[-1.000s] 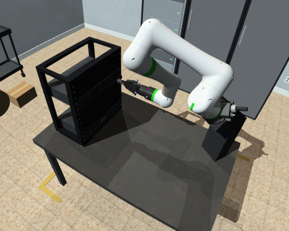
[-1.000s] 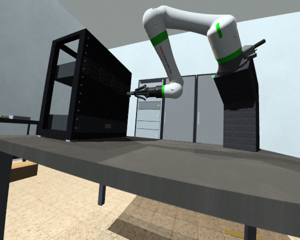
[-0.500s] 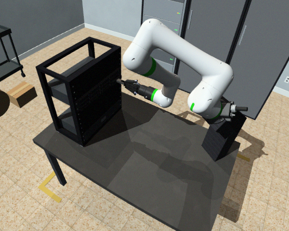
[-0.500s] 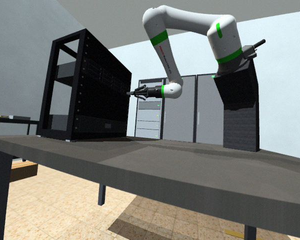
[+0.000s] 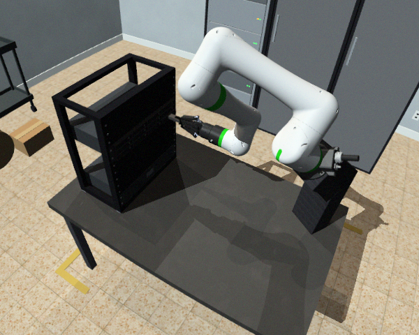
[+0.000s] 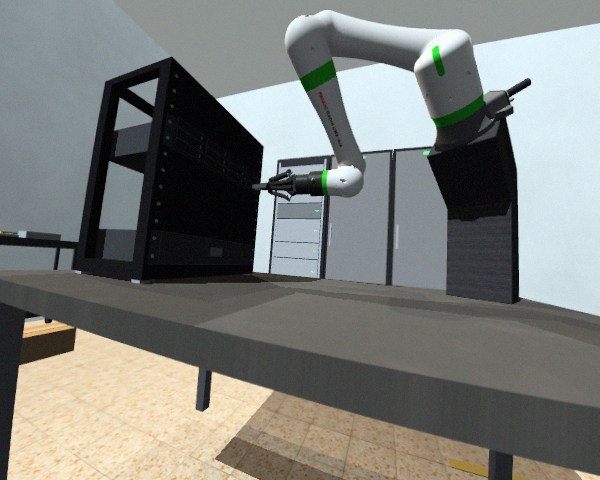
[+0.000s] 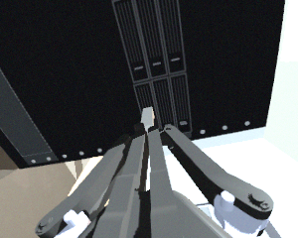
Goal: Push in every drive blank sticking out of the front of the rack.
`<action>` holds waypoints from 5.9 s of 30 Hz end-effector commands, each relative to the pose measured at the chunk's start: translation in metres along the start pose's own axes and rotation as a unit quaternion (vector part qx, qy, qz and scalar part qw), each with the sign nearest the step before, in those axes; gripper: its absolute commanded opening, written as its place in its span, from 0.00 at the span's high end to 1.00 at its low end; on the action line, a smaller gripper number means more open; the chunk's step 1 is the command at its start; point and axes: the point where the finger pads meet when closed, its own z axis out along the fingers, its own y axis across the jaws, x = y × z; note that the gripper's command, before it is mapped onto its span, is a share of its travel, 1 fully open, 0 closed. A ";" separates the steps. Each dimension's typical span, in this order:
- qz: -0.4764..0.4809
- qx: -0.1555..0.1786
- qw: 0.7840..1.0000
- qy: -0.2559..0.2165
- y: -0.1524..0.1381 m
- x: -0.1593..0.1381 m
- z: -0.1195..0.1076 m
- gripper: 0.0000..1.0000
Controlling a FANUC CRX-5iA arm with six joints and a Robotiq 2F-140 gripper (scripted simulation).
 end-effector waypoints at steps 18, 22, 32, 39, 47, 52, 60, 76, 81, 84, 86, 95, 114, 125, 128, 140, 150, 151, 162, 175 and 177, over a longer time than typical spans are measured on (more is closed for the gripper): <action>0.000 -0.001 1.000 0.000 0.001 0.000 0.003 0.90; 0.000 -0.001 1.000 0.000 0.001 0.000 0.004 0.90; 0.000 -0.001 1.000 0.000 0.001 0.000 0.006 0.90; 0.000 -0.001 1.000 0.000 0.001 0.000 0.006 0.90; 0.000 -0.001 1.000 0.000 0.001 0.000 0.007 0.90; 0.000 -0.001 1.000 0.000 0.001 0.000 0.007 0.90; 0.000 -0.001 1.000 0.000 0.001 0.000 0.007 0.90; 0.000 -0.001 1.000 0.000 0.001 0.000 0.007 0.90; 0.000 -0.001 1.000 0.000 0.001 0.000 0.007 0.90; 0.000 -0.001 1.000 0.000 0.001 0.000 0.007 0.90; 0.000 -0.001 1.000 0.000 0.001 0.000 0.007 0.90; 0.000 -0.001 1.000 0.000 0.001 0.000 0.007 0.90; 0.000 -0.001 1.000 0.000 0.001 0.000 0.007 0.90; 0.000 -0.001 1.000 0.000 0.001 0.000 0.007 0.90; 0.000 -0.001 1.000 0.000 0.001 0.000 0.007 0.90; 0.000 -0.001 1.000 0.000 0.001 0.000 0.007 0.90; 0.000 -0.001 1.000 0.000 0.001 0.000 0.007 0.90; 0.000 -0.001 1.000 0.000 0.001 0.000 0.007 0.90; 0.000 -0.001 1.000 0.000 0.001 0.000 0.007 0.90; 0.000 -0.001 1.000 0.000 0.001 0.000 0.007 0.90; 0.000 -0.001 1.000 0.000 0.001 0.000 0.007 0.90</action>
